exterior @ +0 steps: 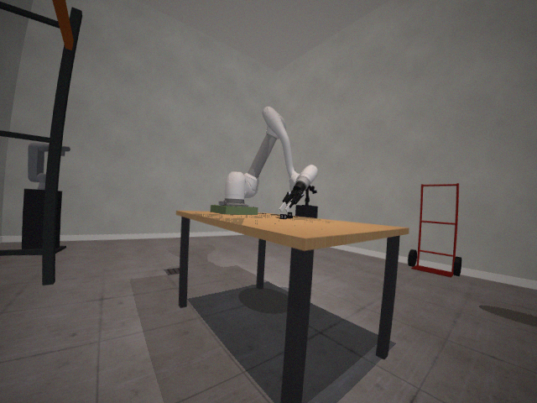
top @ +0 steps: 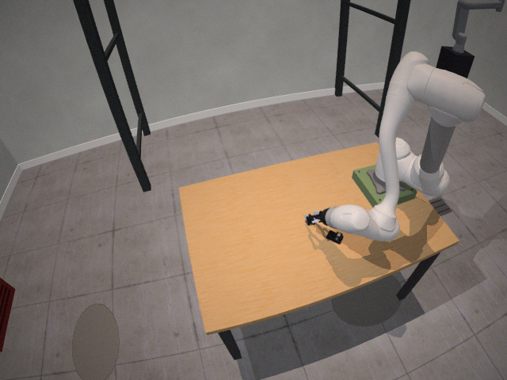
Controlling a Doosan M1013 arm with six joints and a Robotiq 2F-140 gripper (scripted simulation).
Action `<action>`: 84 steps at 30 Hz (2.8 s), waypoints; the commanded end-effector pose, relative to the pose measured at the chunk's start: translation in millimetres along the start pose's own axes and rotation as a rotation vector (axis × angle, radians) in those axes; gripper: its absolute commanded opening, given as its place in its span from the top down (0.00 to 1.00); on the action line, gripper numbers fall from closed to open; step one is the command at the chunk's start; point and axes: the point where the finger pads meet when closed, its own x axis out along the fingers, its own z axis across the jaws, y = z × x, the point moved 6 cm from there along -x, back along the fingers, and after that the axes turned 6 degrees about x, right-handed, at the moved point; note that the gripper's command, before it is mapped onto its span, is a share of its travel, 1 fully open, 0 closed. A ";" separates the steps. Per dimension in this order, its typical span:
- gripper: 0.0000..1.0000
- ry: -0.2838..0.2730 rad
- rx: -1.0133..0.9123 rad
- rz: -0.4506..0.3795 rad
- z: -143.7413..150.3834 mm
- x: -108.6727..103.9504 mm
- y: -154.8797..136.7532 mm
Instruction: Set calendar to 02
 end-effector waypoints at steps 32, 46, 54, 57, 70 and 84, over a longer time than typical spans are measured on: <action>0.65 0.000 0.000 0.000 2.9 28.4 -28.3; 0.65 0.000 0.000 0.000 3.0 28.9 -28.7; 0.65 0.000 0.000 0.000 3.0 28.9 -28.7; 0.65 0.000 0.000 0.000 3.0 28.9 -28.7; 0.65 0.000 0.000 0.000 3.0 28.9 -28.7; 0.76 0.000 0.000 0.000 3.0 28.9 -28.7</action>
